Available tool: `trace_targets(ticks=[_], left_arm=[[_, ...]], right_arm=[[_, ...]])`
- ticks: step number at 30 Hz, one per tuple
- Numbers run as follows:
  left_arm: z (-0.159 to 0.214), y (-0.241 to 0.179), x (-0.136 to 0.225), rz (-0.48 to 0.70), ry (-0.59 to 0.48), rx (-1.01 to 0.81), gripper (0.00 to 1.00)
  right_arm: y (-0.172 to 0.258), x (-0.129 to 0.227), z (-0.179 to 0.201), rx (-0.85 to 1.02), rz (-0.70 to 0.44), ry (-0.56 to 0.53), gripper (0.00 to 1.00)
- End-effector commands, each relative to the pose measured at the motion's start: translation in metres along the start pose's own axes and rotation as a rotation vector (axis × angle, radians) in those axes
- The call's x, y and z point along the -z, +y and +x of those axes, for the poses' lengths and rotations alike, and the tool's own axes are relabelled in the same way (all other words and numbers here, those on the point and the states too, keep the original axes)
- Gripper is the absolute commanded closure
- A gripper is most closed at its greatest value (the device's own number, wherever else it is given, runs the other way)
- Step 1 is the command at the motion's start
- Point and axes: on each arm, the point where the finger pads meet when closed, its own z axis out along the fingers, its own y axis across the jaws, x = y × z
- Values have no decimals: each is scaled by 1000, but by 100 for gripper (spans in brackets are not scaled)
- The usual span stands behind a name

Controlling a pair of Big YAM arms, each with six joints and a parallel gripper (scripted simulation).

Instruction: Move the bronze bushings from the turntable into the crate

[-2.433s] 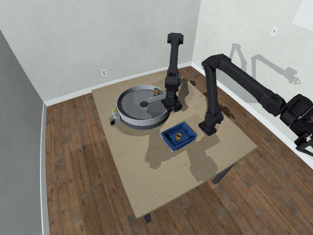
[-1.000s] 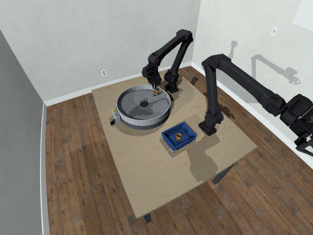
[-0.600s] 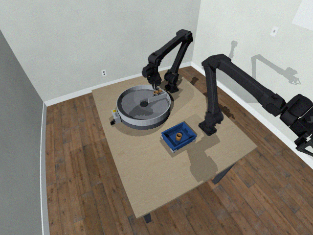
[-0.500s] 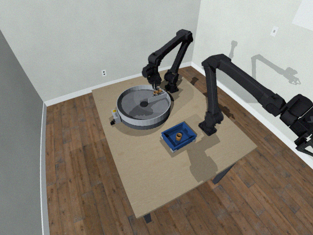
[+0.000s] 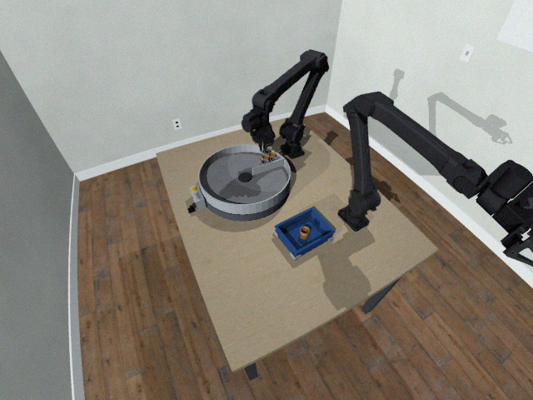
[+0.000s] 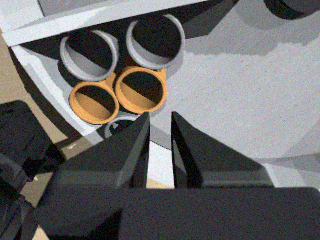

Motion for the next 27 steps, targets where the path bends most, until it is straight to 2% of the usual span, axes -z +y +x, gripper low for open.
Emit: trace_targets(ticks=[1,7,15,19,27], left_arm=[[-48,4,-4,-8,-87,13,0],[-48,4,-4,-8,-87,13,0],[-48,4,-4,-8,-87,13,0],[-48,4,-4,-8,-87,13,0],[-48,4,-4,-8,-87,13,0]], right_arm=[[-4,7,-2,3,5,-9,85],[-4,7,-2,3,5,-9,85],[-4,-23,-2,2,3,-8,85],[-23,4,-13,1,74,-52,85],[-16,-11,-9,1,33,-27,85]])
